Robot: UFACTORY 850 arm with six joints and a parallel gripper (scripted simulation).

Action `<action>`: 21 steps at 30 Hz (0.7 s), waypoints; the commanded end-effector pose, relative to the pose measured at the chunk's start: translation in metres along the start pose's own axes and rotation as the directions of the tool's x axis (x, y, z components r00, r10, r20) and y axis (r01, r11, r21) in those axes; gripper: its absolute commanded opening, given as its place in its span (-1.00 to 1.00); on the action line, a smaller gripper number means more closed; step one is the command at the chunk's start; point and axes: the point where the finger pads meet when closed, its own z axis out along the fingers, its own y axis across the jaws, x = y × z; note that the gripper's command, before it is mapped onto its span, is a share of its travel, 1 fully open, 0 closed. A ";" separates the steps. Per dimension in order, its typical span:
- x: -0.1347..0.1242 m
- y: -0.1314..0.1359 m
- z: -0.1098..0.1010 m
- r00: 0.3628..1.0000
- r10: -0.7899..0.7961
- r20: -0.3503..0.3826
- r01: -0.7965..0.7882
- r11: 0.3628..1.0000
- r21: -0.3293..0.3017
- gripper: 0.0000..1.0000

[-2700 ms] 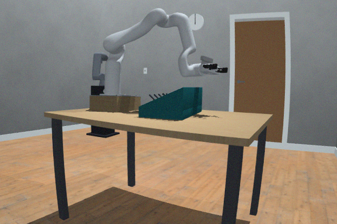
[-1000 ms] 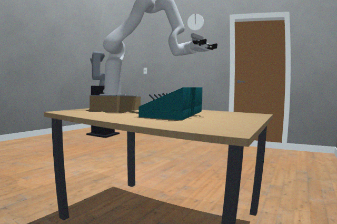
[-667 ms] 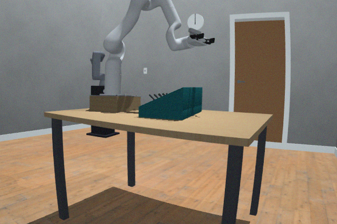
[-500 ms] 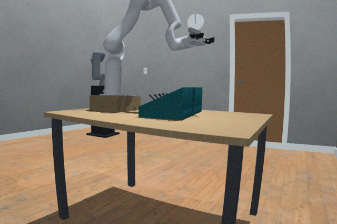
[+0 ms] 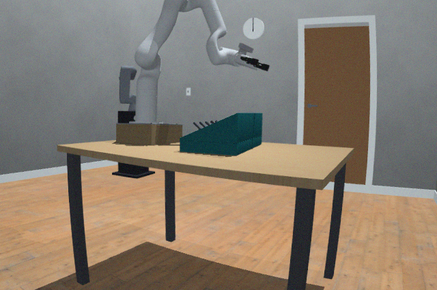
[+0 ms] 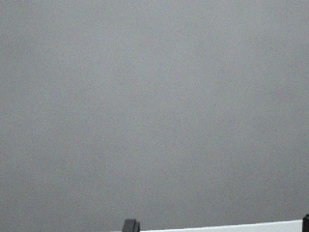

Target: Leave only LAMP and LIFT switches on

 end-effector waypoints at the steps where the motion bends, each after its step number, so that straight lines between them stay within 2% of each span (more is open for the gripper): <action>1: -0.050 -0.022 -0.041 0.986 -0.027 0.166 0.006 0.992 0.126 1.00; 3: -0.050 -0.022 -0.041 0.986 -0.027 0.166 0.006 0.992 0.126 1.00; 4: -0.077 -0.029 -0.065 0.968 -0.052 0.246 0.007 0.984 0.180 1.00; 7: -0.077 -0.029 -0.065 0.968 -0.052 0.246 0.007 0.984 0.180 1.00; 8: -0.104 -0.034 -0.090 0.943 -0.083 0.323 0.007 0.973 0.230 1.00; 10: -0.104 -0.034 -0.090 0.943 -0.083 0.323 0.007 0.973 0.230 1.00; 11: -0.130 -0.036 -0.116 0.911 -0.117 0.396 0.004 0.961 0.276 1.00; 14: -0.130 -0.036 -0.116 0.911 -0.117 0.396 0.004 0.961 0.276 1.00; 15: -0.154 -0.036 -0.143 0.874 -0.153 0.460 0.000 0.949 0.317 1.00; 17: -0.154 -0.036 -0.143 0.874 -0.153 0.460 0.000 0.949 0.317 1.00; 18: -0.176 -0.034 -0.168 0.836 -0.188 0.516 -0.005 0.936 0.351 1.00; 20: -0.176 -0.034 -0.168 0.836 -0.188 0.516 -0.005 0.936 0.351 1.00; 21: -0.195 -0.031 -0.190 0.797 -0.221 0.562 -0.010 0.925 0.379 1.00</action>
